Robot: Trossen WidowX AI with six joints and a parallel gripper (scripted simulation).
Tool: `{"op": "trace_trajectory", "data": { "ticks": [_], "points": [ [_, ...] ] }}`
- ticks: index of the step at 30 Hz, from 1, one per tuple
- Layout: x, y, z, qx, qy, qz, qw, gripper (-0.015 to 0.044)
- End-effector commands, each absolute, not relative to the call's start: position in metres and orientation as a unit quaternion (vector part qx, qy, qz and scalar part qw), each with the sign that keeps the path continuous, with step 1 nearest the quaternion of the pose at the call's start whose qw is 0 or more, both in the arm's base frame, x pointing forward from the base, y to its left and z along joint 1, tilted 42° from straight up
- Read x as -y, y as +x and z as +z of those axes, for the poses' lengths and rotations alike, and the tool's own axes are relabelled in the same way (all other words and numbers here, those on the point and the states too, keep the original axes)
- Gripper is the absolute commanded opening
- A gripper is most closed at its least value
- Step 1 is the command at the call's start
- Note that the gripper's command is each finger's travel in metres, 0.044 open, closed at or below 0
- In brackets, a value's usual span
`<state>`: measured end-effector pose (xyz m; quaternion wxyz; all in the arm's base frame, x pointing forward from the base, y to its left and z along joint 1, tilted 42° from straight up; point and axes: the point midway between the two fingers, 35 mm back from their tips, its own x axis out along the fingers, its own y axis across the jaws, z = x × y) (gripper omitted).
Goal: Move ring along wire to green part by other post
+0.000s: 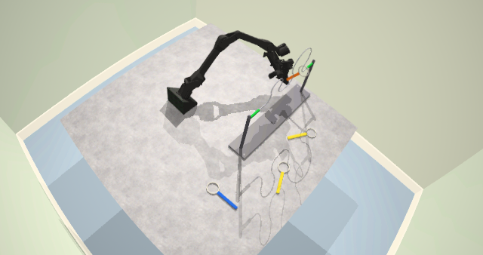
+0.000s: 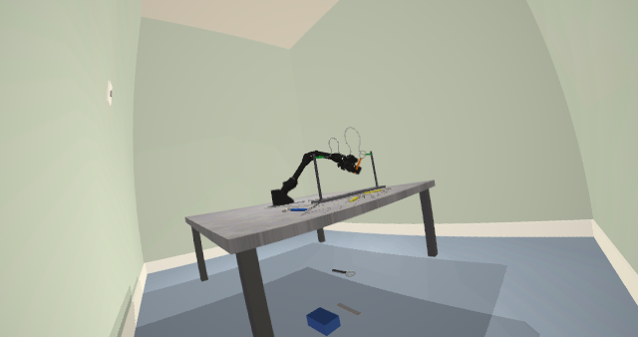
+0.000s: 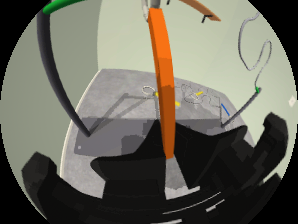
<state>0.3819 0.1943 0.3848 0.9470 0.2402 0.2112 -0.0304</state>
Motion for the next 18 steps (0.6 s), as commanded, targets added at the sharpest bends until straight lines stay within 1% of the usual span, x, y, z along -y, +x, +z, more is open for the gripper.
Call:
{"op": "trace_trajectory", "data": {
  "ticks": [1, 18],
  "points": [
    [-0.181, 0.38, 0.377, -0.218, 0.195, -0.046, 0.955, -0.015],
    [-0.124, 0.37, 0.366, -0.236, 0.006, -0.102, 0.966, -0.015]
  ]
}}
